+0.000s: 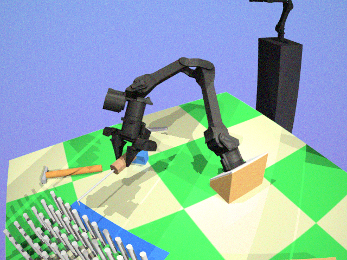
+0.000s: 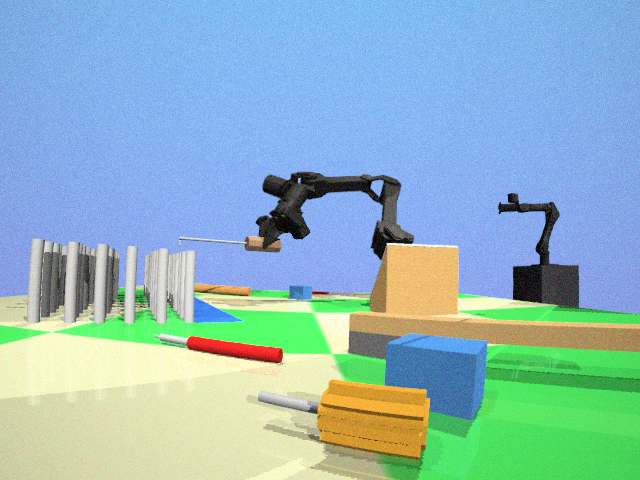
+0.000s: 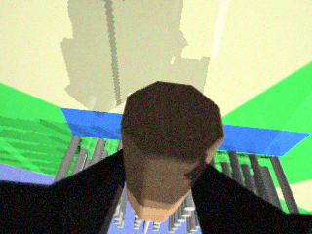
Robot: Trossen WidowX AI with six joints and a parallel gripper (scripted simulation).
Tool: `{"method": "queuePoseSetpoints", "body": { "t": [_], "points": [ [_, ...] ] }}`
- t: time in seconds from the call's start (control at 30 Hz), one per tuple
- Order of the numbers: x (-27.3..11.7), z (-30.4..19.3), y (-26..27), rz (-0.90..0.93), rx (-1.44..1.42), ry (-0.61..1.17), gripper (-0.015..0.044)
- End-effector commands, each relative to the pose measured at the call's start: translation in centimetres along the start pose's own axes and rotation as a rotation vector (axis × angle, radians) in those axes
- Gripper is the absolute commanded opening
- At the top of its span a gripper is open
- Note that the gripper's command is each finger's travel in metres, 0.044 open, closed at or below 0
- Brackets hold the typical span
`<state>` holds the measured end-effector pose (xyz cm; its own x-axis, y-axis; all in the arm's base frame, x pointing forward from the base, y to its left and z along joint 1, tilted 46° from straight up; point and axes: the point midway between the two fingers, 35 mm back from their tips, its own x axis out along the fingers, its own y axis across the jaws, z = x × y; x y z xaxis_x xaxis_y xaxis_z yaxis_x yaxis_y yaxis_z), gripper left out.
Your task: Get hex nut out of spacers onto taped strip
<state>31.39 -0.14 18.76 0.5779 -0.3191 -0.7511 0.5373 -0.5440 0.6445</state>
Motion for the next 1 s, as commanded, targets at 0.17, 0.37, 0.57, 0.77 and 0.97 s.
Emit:
{"method": "queuePoseSetpoints", "body": {
  "t": [0.17, 0.37, 0.57, 0.77, 0.97],
  "points": [
    [4.3, 2.5, -0.2, -0.011, -0.013, 0.0, 0.0],
    [6.8, 4.8, -0.2, -0.003, -0.017, 0.003, 0.0],
    [8.7, 7.0, -0.5, 0.01, -0.025, 0.005, 0.0],
    [8.7, 6.9, -0.5, 0.011, -0.025, 0.005, 0.0],
    [8.9, 6.6, -0.5, 0.011, -0.025, 0.006, 0.0]
  ]
}}
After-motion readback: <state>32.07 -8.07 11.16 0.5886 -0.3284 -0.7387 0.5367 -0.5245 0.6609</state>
